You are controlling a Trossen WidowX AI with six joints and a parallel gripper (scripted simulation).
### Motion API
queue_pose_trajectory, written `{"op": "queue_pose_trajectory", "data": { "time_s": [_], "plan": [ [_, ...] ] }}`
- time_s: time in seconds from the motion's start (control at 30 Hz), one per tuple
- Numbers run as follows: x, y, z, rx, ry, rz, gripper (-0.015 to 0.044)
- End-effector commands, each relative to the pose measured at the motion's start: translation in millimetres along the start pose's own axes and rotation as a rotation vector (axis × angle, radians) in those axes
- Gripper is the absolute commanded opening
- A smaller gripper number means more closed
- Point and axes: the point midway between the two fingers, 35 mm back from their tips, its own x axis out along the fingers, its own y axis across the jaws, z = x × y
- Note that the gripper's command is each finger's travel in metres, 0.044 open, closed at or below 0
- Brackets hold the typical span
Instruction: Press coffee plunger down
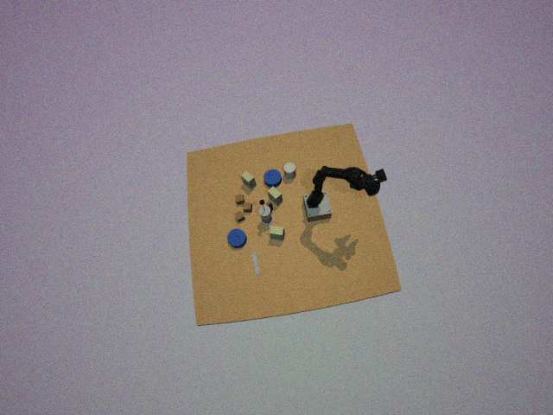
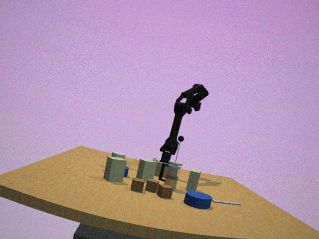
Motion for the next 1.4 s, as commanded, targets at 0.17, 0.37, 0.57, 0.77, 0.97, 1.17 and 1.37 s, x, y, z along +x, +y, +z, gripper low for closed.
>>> {"op": "queue_pose_trajectory", "data": {
  "time_s": [0.17,0.37,0.57,0.77,0.97,1.17,1.37],
  "plan": [
    [-31,-10,41,-0.025,-0.182,0.045,0.0440],
    [-98,-42,101,-0.010,-0.512,0.081,0.0440],
    [-172,-92,139,0.000,-0.849,0.047,0.0440],
    [-243,-154,148,0.049,-1.169,-0.050,0.0440],
    [-305,-224,128,0.147,-1.456,-0.201,0.0440],
    [-346,-295,84,0.300,-1.691,-0.406,0.0440],
    [-364,-361,21,0.511,-1.857,-0.644,0.0440]
  ]
}}
